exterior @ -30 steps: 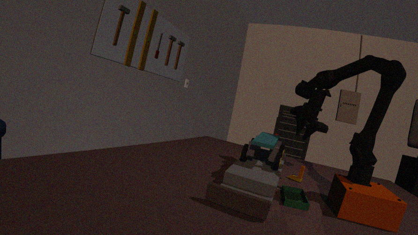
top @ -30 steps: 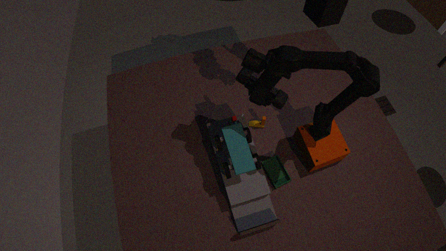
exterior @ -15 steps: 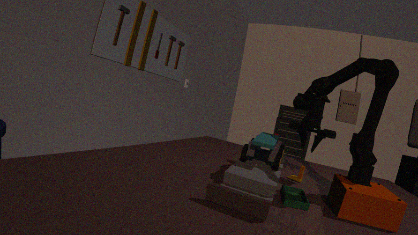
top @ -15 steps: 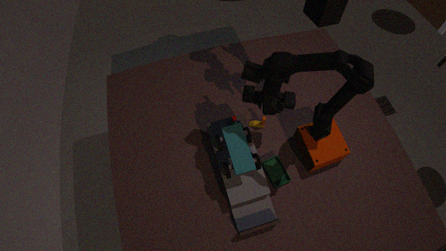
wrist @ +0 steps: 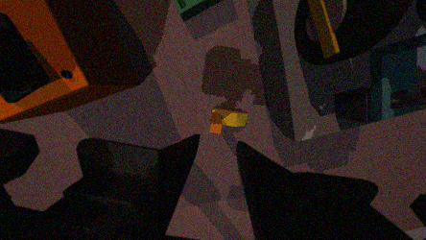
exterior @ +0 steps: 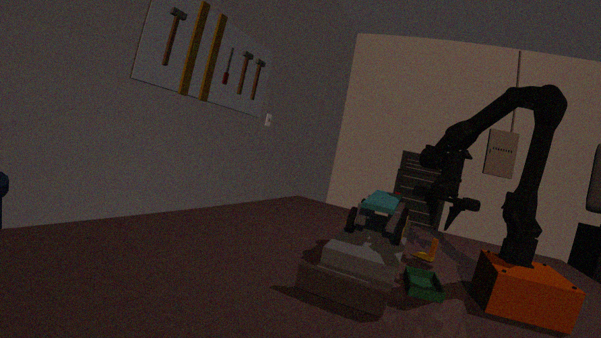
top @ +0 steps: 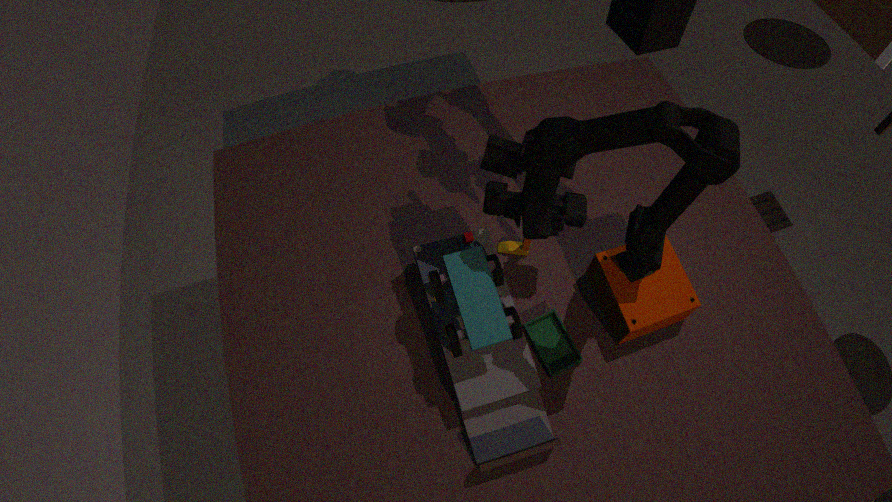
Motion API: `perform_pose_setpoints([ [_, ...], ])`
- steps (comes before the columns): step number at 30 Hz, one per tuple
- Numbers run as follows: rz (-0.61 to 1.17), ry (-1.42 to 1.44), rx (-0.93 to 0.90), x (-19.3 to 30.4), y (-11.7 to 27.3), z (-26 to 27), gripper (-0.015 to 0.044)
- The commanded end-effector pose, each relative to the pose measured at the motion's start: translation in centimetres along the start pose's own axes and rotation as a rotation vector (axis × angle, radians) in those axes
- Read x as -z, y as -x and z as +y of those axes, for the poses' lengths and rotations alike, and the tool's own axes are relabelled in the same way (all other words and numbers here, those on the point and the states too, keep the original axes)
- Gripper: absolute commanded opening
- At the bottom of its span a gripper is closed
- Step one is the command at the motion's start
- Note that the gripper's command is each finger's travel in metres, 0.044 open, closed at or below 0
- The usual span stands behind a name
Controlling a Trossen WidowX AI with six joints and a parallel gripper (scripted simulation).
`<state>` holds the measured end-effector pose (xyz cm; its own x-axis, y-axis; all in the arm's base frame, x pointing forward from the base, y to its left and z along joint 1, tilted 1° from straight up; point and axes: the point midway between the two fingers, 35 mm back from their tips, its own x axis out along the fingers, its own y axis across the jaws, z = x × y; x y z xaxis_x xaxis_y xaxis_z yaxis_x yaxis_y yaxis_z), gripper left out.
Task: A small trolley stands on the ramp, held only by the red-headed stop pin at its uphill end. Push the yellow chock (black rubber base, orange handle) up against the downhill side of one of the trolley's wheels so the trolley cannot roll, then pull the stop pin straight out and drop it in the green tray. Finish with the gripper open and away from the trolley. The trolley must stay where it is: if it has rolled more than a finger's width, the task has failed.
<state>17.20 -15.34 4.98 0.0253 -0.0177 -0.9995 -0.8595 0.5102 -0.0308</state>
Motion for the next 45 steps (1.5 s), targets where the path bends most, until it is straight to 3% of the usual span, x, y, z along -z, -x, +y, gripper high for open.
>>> perform_pose_setpoints([
  [1,-0.007,0.005,-0.012,-0.2,-1.5,0.3,0.0190],
  [45,-0.007,0.005,-0.012,-0.2,-6.1,0.3,0.0190],
])
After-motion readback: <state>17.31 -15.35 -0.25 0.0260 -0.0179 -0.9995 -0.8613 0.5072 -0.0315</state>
